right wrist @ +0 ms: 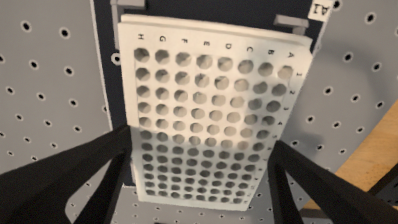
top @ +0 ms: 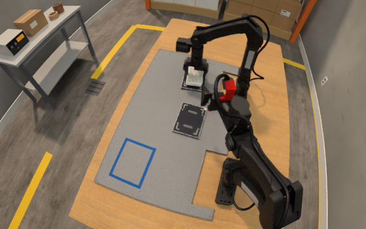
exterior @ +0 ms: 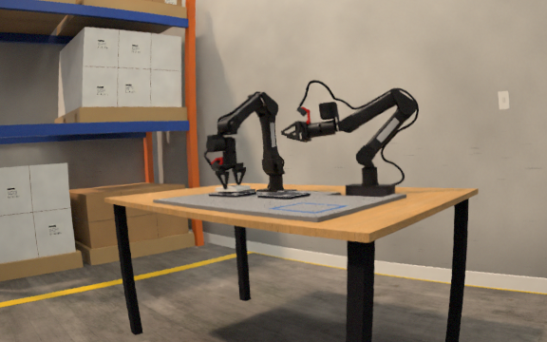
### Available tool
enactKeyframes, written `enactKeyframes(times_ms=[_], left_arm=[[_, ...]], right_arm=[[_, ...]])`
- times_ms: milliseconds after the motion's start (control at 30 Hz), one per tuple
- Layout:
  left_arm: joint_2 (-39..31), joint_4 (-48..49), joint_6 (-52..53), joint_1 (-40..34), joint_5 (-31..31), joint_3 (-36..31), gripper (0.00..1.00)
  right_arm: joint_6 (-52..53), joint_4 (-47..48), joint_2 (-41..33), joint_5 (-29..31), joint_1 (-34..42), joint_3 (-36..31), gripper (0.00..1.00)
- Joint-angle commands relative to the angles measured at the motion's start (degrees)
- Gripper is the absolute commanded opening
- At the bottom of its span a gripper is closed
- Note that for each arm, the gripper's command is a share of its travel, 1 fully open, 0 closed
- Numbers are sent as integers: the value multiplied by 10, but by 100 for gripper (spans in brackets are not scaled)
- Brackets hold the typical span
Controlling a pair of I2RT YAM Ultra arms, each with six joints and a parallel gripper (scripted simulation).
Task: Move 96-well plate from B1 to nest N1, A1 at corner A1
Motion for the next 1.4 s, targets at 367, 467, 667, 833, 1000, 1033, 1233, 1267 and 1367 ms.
enactKeyframes(times_ms=[367, 467, 667, 833, 1000, 1033, 1233, 1267, 1367], left_arm=[[1, 12, 1, -3, 2, 3, 100], [1, 12, 1, -3, 2, 3, 100], [1, 12, 1, -3, 2, 3, 100], [1, 12, 1, -3, 2, 3, 100], [1, 12, 1, -3, 2, 3, 100], [1, 12, 1, -3, 2, 3, 100], [1, 12, 1, -3, 2, 3, 100], [1, 12, 1, -3, 2, 3, 100], [1, 12, 1, -3, 2, 3, 100]], right_arm=[[0, -19, -14, 3, 0, 15, 78], [-3, -27, -28, 9, 0, 24, 78], [-3, -27, -36, 9, -2, 29, 78], [-3, -28, -36, 9, -2, 30, 78], [0, -12, -26, 1, 0, 15, 78], [0, -7, -26, 1, 0, 13, 78], [0, 4, -32, 1, -3, 3, 78], [0, 7, -31, 2, -3, 0, 78], [0, 20, -19, 7, -4, -10, 78]])
